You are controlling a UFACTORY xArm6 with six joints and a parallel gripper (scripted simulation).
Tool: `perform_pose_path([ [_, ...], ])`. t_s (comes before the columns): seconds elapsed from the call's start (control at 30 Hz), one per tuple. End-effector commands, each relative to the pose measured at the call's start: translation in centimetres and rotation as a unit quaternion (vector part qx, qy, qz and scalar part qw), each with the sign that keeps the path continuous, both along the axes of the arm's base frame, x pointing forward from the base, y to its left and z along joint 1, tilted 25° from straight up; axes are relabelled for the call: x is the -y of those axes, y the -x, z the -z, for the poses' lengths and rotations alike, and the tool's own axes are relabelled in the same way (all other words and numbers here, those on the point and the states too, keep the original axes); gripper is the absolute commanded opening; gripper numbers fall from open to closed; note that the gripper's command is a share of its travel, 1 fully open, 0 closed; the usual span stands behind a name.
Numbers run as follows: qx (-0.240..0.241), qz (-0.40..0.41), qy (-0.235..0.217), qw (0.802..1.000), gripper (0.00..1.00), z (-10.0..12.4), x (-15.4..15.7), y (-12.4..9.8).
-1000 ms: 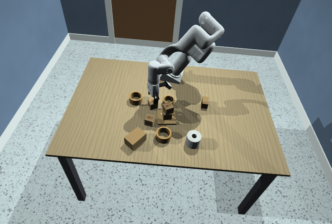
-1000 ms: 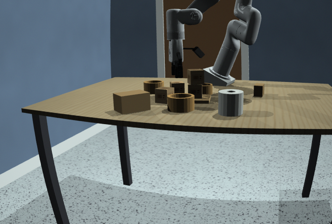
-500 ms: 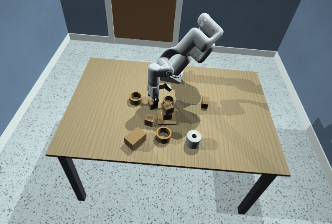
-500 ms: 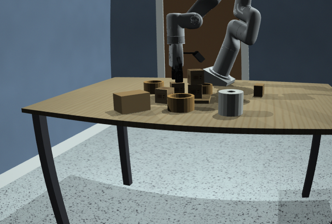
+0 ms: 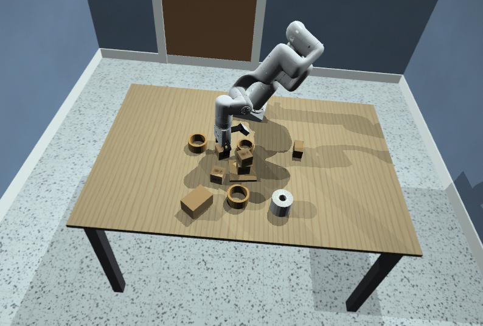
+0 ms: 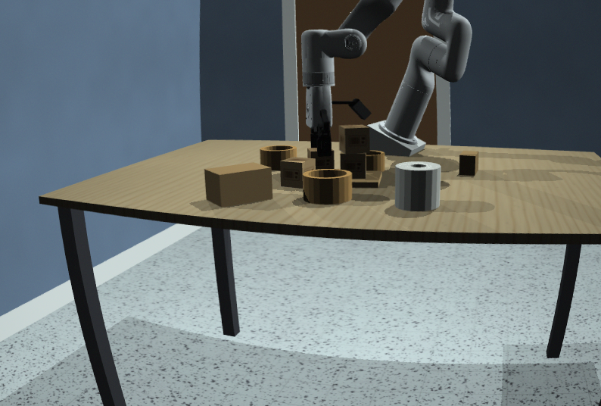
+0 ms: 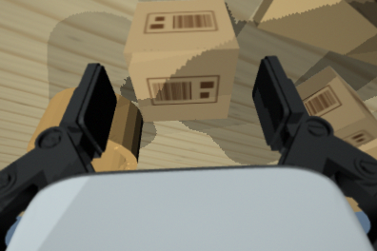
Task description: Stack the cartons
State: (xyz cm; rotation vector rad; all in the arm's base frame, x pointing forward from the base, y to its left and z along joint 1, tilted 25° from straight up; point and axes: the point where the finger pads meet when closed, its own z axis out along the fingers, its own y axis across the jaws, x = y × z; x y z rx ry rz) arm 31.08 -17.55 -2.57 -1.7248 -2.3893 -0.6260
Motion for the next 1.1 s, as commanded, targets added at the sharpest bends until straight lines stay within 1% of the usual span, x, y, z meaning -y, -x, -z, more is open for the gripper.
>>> perform_pose_path([
  [0.0, 0.001, 0.000, 0.001, 1.000, 1.00, 0.4, -0.1, -0.2],
  [0.57, 0.001, 0.000, 0.002, 1.000, 1.00, 1.2, -0.4, -0.2],
  [1.07, 0.000, 0.000, 0.002, 1.000, 1.00, 1.5, -0.6, -0.2],
])
